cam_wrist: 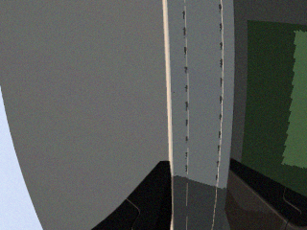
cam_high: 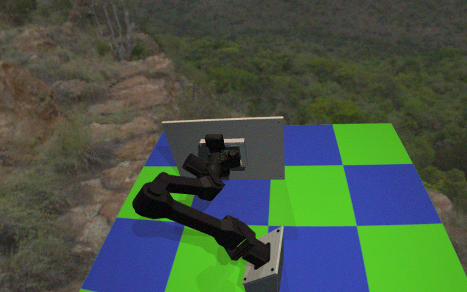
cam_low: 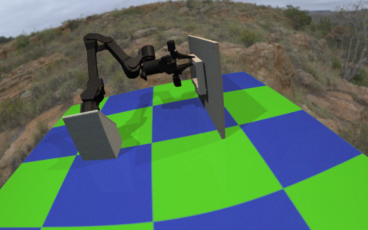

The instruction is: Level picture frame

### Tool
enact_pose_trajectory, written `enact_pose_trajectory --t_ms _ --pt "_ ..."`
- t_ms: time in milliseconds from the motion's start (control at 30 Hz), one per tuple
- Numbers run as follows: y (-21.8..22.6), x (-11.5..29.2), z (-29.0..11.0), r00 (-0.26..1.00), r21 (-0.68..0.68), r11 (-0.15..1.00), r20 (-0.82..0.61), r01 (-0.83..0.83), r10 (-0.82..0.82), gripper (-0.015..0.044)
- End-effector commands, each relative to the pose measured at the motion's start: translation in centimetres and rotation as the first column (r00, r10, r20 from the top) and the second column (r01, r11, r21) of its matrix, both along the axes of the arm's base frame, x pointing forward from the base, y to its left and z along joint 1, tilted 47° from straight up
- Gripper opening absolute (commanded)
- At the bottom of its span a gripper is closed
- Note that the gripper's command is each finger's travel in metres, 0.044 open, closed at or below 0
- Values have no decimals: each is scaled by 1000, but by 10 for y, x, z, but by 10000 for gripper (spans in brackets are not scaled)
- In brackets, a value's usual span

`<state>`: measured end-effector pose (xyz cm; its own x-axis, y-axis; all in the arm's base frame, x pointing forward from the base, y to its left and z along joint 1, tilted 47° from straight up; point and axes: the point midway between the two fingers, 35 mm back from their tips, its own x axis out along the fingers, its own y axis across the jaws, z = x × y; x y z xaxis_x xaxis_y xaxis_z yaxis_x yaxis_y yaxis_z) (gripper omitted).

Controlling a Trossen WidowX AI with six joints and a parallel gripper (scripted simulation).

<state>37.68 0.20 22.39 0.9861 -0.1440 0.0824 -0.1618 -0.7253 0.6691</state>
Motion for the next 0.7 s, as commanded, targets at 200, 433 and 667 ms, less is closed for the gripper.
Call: enact_pose_trajectory --t_ms 200,433,667 --pt "0 0 0 1000 -3 1000 -1 0 0 260" --pt "6 -21 3 1000 -83 996 -12 7 -8 260" --pt "16 -80 -3 999 -311 950 -42 20 -34 260"
